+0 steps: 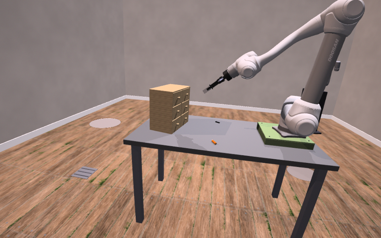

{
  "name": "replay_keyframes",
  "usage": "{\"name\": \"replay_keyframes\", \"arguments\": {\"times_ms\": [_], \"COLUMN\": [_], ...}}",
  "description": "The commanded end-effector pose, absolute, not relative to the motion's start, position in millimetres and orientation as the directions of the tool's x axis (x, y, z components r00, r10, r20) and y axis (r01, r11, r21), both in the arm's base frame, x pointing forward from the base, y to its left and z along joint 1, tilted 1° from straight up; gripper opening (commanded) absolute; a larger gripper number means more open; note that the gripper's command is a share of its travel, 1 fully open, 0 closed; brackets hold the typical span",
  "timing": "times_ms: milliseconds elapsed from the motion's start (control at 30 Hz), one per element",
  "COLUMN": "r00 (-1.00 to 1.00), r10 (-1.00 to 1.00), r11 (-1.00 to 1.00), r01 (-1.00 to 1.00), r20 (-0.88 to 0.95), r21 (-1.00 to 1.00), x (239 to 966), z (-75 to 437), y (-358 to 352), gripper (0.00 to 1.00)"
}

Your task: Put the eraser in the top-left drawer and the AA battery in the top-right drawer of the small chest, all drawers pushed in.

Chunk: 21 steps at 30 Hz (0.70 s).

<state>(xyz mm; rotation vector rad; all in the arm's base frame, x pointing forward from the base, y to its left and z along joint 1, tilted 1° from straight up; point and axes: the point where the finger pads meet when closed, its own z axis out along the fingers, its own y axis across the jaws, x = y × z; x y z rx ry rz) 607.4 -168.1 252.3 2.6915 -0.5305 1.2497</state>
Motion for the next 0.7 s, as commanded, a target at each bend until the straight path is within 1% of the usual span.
{"name": "replay_keyframes", "arguments": {"times_ms": [0,667], "r00": [0.579,0.542], "r10": [-0.256,-0.241], "r11": [-0.923,-0.921], "r01": [-0.386,-0.389], "r20": [0.774,0.805], "r21": [-0.016,-0.014], "x": [608.4,611.3], "z": [251.1,245.0], "y": [-171.1,-173.7], "gripper": [0.0,0.0]}}
